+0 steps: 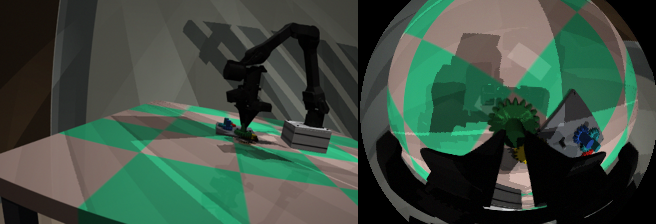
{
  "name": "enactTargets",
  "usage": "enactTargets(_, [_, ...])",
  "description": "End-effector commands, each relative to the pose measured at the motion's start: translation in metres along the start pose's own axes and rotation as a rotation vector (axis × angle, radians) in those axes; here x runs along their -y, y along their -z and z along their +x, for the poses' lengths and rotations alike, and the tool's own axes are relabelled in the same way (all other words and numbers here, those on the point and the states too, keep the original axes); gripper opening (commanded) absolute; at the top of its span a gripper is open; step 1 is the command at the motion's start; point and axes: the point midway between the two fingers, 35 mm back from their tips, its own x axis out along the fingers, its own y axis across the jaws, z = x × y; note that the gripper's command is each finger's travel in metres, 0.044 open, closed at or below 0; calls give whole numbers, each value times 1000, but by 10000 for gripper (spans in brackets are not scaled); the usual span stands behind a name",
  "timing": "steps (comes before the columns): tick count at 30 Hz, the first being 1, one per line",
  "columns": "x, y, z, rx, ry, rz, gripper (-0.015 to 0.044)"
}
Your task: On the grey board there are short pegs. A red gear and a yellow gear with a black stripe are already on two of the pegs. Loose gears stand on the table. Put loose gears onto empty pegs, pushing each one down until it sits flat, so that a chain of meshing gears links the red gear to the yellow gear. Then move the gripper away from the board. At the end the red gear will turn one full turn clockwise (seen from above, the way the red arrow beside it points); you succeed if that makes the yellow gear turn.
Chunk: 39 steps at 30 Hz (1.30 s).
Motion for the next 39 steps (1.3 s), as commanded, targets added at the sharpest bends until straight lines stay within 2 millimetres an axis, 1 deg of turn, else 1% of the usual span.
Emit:
enactTargets(1, [1, -2, -13, 7, 6, -4, 0])
enactTargets(17, [2, -2, -61, 8, 6, -2, 0])
enactTargets(32, [2, 5, -107, 8, 5, -3, 0])
enactTargets(35, [2, 6, -111, 7, 5, -4, 0])
enactTargets(39, [7, 7, -107, 7, 6, -4, 0])
